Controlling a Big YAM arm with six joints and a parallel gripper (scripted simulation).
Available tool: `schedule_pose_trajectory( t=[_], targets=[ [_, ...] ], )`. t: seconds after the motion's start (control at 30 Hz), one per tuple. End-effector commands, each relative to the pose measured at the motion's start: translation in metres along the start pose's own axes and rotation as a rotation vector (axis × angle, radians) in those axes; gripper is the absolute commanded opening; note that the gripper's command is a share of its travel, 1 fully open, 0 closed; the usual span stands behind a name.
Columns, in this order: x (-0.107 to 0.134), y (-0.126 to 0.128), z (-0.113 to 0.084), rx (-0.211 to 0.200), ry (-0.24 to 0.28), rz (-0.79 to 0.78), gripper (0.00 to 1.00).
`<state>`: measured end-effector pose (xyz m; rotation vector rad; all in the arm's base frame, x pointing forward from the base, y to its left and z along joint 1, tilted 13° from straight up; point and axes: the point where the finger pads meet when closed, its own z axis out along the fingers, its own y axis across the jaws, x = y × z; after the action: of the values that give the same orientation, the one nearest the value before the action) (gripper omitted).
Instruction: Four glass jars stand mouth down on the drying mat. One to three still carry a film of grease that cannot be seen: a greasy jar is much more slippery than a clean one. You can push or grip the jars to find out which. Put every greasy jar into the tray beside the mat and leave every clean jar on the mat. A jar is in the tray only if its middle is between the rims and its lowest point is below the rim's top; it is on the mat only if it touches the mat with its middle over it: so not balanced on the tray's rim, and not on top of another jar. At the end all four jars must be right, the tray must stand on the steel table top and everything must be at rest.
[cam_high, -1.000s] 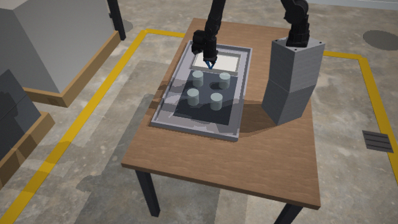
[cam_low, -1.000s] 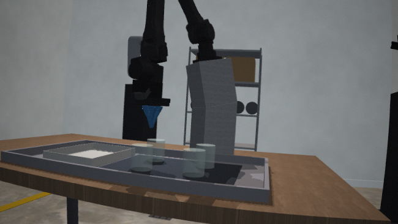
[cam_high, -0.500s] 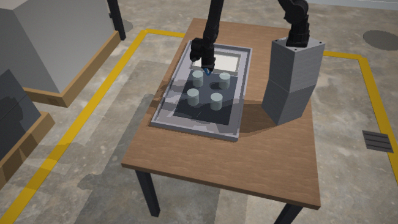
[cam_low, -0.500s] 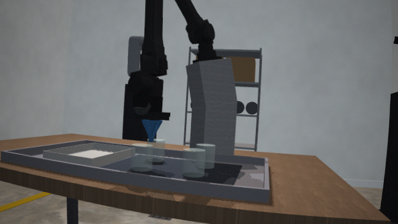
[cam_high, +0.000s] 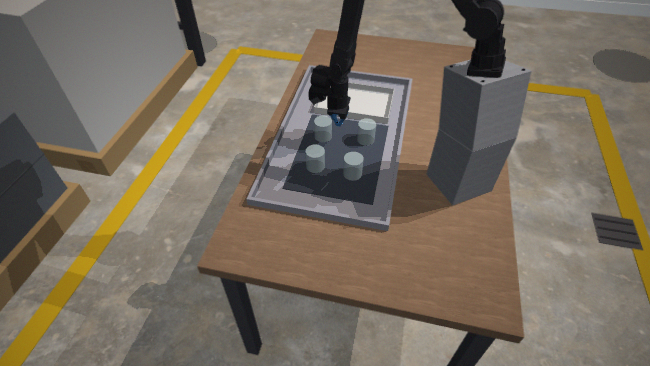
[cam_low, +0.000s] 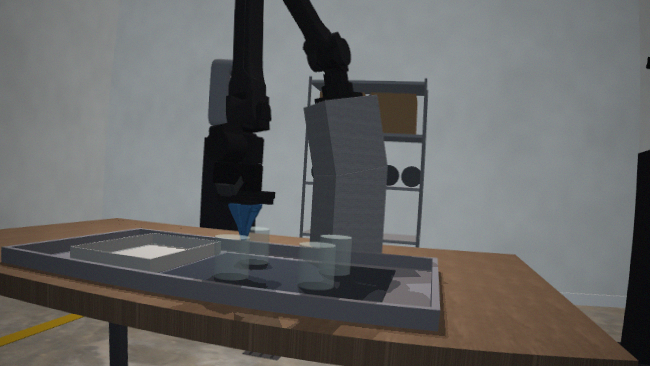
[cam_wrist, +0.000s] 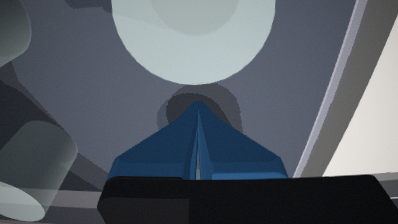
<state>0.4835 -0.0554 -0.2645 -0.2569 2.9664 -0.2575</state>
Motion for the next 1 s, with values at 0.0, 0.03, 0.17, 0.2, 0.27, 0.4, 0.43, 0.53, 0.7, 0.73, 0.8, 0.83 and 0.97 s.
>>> schedule_pose_trajectory(
  t=[0.0,0.03,0.17,0.2,0.27,0.4,0.43,0.53,0.7,0.73,0.8,0.83,0.97],
  targets=[
    [0.0068,-0.0008,0.0105,-0.003,0.0,-0.009,0.0],
    [0.0068,-0.0008,0.0105,-0.003,0.0,-0.009,0.0],
    [0.0068,-0.0008,0.0105,-0.003,0.0,-0.009,0.0],
    [0.0068,-0.0008,0.0105,-0.003,0.0,-0.009,0.0],
    [0.0068,-0.0008,0.0105,-0.003,0.0,-0.009,0.0],
    [0.0133,0.0008,0.0138,-0.003,0.0,-0.009,0.0],
    [0.0133,0.0008,0.0138,-0.003,0.0,-0.009,0.0],
    [0.0133,0.0008,0.0138,-0.003,0.0,-0.009,0.0],
    [0.0158,0.0011,0.0149,-0.003,0.0,-0.009,0.0],
    [0.0158,0.0011,0.0149,-0.003,0.0,-0.009,0.0],
    [0.0158,0.0011,0.0149,-0.003,0.0,-0.009,0.0],
    [0.0158,0.0011,0.0149,-0.003,0.0,-0.009,0.0],
    [0.0155,0.0011,0.0149,-0.003,0.0,-0.009,0.0]
  ],
)
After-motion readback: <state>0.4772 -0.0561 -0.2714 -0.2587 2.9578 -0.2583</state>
